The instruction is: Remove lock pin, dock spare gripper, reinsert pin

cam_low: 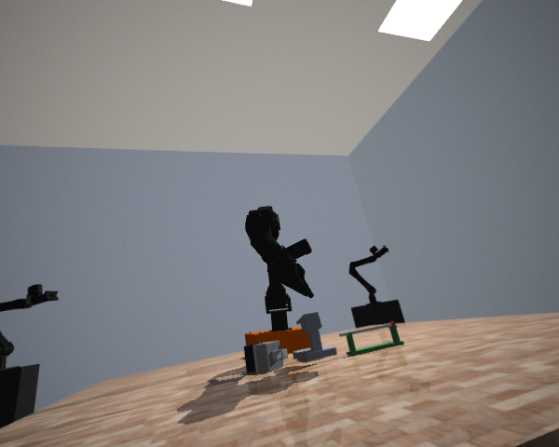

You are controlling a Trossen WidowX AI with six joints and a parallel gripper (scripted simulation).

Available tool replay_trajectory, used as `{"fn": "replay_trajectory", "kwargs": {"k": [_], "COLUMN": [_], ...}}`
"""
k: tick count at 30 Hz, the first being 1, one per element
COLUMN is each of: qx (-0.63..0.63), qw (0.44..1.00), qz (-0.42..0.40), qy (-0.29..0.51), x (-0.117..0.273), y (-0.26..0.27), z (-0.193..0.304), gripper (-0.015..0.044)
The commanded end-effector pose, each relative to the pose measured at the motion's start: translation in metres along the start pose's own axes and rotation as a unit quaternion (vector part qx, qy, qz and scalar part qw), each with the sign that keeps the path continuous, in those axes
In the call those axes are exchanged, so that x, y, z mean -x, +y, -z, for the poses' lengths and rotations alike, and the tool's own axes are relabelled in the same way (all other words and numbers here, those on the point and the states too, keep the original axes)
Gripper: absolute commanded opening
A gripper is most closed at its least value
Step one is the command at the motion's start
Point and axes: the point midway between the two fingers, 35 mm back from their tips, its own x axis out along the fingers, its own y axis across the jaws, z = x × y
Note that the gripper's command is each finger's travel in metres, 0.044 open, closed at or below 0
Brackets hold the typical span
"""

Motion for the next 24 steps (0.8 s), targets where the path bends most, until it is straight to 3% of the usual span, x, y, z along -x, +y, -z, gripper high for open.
{"fn": "replay_trajectory", "kwargs": {"k": [1, 9, 19, 24], "qx": [-0.076, -0.174, -0.175, -0.175], "qw": [0.992, 0.943, 0.941, 0.941], "qz": [0.052, 0.170, 0.173, 0.173], "qy": [-0.086, -0.230, -0.233, -0.233], "x": [0.023, 0.069, 0.071, 0.051], "y": [-0.002, 0.014, 0.011, 0.010], "z": [0.041, 0.110, 0.114, 0.127], "gripper": [0.0440, 0.0440, 0.0440, 0.0440]}}
